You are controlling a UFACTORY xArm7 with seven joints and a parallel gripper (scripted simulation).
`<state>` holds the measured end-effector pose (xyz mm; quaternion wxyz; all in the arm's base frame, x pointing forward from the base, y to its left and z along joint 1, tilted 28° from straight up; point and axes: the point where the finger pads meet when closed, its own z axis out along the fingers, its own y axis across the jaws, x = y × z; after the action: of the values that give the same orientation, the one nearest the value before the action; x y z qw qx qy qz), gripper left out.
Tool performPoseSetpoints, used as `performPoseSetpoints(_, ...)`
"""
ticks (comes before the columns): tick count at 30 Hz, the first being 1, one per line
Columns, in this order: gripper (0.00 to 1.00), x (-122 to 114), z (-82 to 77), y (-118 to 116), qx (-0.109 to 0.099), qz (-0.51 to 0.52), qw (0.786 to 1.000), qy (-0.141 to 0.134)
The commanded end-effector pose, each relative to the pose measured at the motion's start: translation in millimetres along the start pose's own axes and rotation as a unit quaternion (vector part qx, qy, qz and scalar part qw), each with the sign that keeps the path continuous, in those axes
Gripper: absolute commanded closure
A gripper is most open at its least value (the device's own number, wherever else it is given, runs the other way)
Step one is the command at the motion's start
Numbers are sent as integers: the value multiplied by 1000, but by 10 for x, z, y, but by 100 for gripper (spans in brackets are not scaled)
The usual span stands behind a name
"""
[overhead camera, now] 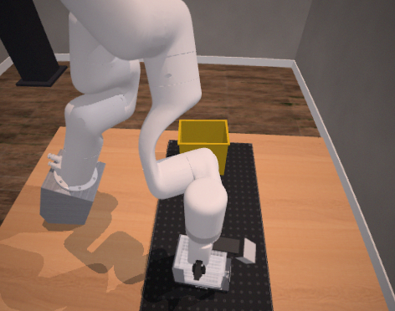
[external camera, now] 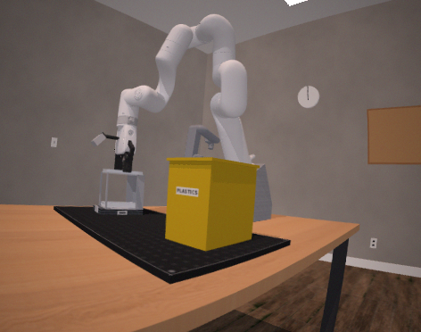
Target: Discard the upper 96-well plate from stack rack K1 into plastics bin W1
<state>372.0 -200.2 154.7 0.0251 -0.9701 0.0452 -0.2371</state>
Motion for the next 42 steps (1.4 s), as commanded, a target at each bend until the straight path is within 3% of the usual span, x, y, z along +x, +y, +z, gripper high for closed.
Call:
performPoseSetpoints(1, 100, 13, -89, 7, -1, 0, 1000, 1)
performPoseSetpoints(42, 100, 14, -708, 7, -1, 0, 1000, 1)
